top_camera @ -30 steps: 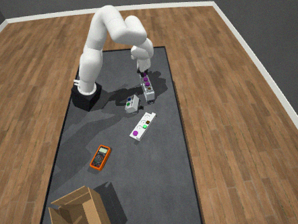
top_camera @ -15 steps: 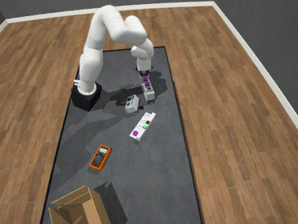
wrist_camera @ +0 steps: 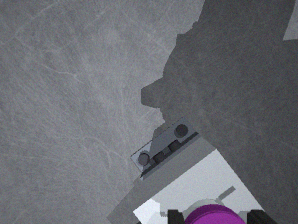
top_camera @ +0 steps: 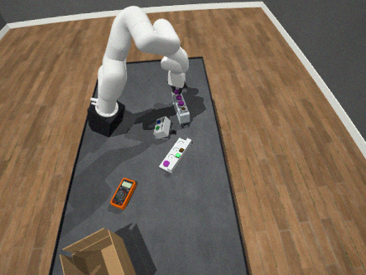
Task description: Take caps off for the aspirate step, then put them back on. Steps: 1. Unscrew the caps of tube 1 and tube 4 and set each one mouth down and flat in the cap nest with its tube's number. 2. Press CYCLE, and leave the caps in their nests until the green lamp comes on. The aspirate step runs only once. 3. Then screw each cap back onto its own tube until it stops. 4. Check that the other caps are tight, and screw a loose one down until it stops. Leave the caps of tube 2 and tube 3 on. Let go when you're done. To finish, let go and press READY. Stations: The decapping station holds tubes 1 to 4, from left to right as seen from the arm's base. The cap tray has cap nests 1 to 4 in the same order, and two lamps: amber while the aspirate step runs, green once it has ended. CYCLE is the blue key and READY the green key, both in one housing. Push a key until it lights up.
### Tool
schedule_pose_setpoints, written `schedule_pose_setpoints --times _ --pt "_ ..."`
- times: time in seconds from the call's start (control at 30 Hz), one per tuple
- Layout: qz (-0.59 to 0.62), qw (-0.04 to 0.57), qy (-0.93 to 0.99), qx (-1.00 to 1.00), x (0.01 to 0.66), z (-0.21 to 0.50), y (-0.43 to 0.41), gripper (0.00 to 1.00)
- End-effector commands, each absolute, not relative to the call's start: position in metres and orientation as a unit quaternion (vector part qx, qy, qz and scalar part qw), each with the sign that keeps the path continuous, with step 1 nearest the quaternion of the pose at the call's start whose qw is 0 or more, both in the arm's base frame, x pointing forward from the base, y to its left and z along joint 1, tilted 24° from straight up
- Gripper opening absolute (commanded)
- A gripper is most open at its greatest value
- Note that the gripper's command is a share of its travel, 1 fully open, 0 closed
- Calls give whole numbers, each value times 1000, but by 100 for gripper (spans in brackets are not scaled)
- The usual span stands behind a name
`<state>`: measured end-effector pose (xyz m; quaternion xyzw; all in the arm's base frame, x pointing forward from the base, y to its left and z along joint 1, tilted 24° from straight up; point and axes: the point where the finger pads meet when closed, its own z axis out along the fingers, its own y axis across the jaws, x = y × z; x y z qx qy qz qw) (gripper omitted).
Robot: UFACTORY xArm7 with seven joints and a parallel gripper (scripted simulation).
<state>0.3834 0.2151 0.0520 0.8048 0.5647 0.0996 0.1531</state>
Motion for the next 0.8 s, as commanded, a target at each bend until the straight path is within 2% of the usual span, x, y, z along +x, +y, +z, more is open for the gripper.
schedule_pose_setpoints --times 0.0,0.13,0.17,0.57,0.77 --pt "125 167 519 829 383 53 218 0" --pt "125 167 519 829 383 53 218 0" --pt "125 167 519 829 383 54 218 46" --pt "125 167 519 829 383 54 218 46" --pt "104 181 614 761 383 53 218 46"
